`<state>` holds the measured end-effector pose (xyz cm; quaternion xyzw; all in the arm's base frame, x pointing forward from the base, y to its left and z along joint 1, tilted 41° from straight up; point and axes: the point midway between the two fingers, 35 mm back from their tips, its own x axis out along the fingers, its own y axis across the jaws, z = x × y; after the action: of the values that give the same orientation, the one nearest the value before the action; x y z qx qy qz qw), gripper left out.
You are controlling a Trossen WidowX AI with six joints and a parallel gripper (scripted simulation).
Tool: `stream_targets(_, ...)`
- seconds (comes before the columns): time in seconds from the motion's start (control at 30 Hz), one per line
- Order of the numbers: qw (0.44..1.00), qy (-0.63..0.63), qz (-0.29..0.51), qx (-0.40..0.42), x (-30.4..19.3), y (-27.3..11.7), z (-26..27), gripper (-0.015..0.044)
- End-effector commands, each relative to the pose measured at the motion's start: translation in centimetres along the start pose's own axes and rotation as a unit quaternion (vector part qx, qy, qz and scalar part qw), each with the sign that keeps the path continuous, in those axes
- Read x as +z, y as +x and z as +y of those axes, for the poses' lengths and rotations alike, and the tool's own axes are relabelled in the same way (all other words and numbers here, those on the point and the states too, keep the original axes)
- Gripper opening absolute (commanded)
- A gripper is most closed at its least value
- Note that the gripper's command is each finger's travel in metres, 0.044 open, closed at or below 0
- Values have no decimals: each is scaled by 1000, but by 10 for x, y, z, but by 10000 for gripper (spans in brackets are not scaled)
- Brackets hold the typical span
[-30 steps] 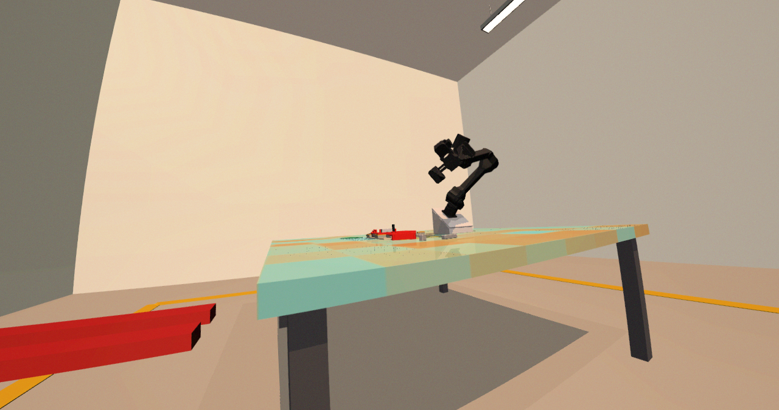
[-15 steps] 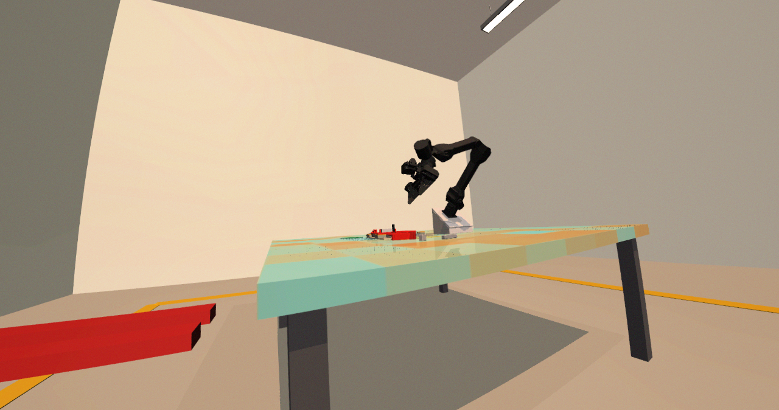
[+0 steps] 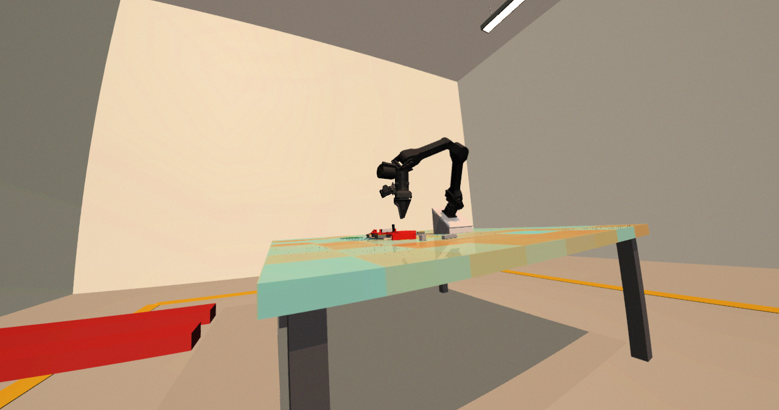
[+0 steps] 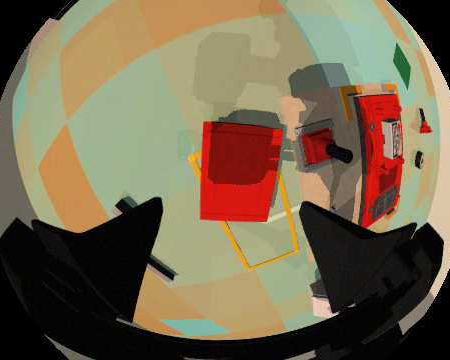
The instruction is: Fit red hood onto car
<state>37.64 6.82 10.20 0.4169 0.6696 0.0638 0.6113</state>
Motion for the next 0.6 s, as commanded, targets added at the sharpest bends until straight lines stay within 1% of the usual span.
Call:
stream_targets(0.0, 1000, 11, 26, -7, 2, 3, -7, 440)
stream_targets(0.57, 1000, 11, 26, -7, 2, 13, -7, 440)
